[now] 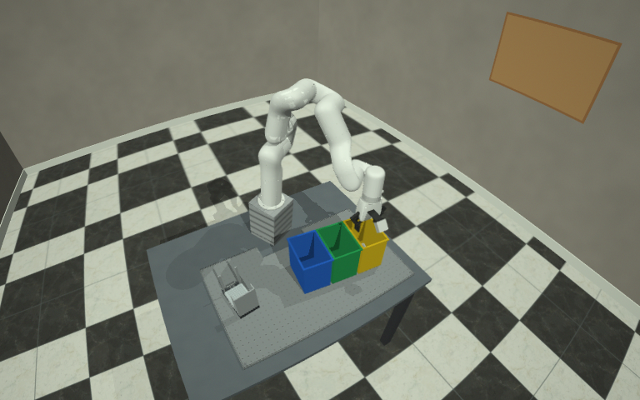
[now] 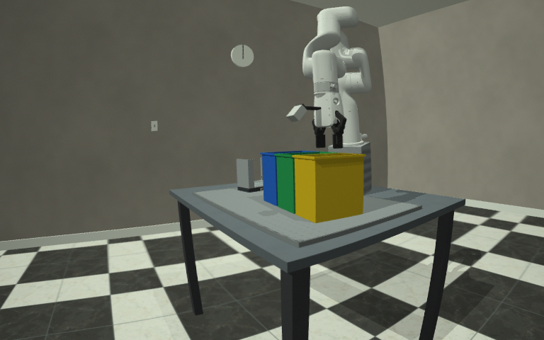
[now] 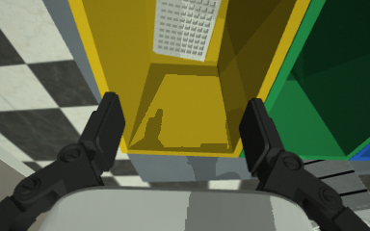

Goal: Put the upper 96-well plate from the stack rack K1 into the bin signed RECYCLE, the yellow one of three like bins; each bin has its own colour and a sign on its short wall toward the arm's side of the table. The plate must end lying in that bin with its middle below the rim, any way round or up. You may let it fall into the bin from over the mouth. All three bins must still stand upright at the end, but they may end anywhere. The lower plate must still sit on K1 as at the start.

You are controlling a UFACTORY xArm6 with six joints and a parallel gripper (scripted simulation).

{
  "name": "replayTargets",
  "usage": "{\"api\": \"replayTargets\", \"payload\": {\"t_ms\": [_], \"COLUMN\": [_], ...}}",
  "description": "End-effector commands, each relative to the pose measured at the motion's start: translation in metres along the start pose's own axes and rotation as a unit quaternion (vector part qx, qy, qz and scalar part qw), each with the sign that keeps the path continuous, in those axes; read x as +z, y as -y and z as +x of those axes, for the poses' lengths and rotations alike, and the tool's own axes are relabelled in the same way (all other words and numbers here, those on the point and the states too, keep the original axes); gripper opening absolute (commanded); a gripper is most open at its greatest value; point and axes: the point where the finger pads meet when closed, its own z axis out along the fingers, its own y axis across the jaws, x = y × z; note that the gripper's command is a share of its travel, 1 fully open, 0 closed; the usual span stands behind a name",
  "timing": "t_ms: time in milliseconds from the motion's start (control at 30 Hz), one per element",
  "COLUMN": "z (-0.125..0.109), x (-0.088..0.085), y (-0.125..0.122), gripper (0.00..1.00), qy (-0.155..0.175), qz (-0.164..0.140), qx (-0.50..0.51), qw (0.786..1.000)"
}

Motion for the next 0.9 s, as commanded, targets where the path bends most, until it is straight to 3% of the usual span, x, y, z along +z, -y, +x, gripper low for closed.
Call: {"api": "replayTargets", "payload": {"t_ms": [0, 567, 867], "z": [0.001, 0.001, 0.001], "x": [-0.001, -0.041, -0.041], "y": [0.001, 0.001, 0.001], "gripper": [1.00, 1.00, 1.00], "qy": [-0.001, -0.001, -0.001], "qz": [0.001, 0.001, 0.001], "qx": [0.000, 0.000, 0.000], "qw": [1.000, 1.000, 1.000]}}
